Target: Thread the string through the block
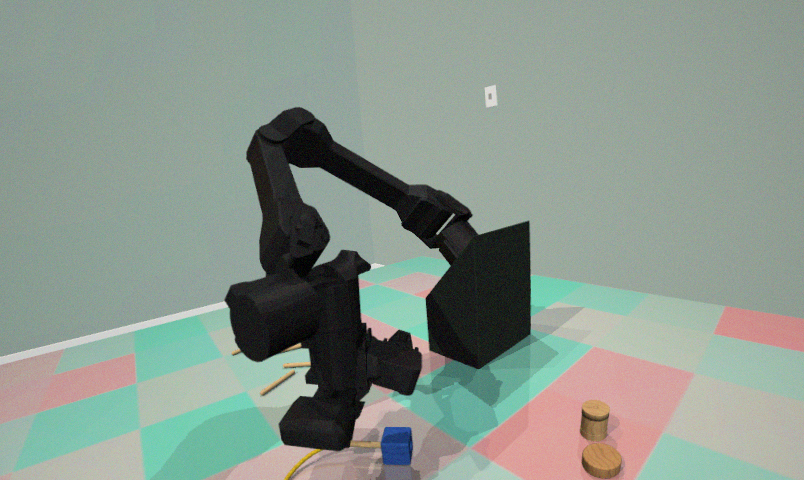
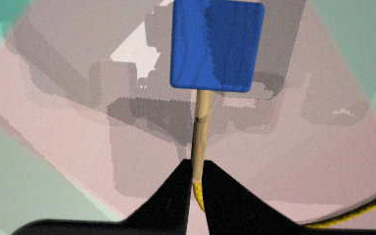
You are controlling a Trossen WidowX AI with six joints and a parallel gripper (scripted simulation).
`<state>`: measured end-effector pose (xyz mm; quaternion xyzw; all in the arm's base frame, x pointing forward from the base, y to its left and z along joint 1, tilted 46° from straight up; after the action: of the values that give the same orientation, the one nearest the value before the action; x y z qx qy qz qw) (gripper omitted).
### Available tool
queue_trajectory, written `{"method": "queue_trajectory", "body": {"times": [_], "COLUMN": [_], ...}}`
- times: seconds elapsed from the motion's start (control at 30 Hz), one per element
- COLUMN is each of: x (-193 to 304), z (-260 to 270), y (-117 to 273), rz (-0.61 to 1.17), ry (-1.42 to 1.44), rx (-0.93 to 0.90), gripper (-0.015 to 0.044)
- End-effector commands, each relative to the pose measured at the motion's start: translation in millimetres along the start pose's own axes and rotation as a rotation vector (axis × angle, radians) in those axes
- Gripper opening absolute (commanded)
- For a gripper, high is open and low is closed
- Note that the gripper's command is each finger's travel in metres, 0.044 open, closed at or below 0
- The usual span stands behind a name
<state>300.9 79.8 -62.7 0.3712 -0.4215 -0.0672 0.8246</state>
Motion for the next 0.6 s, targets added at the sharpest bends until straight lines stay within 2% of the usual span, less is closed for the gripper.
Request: {"method": "queue_trajectory", "body": {"times": [0.0,0.57], "x": [-6,-21], "z": [2,4], "y": [-2,-1], "rz": [-0.008,-0.008], "ry": [0.002,0.003], "rx": [-0.006,-0.006], "gripper": [0.0,0.0]}}
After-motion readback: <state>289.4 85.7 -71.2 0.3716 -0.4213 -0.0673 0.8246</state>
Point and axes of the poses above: the point midway between the two fingers, 35 mm back from their tips, its own y axis back along the fingers, its own z axis across the jaws, x = y × z, the point moved 8 cm from there along y, back along the fingers, and after that the axes turned 8 degrees about -y, right-handed, at the moved point
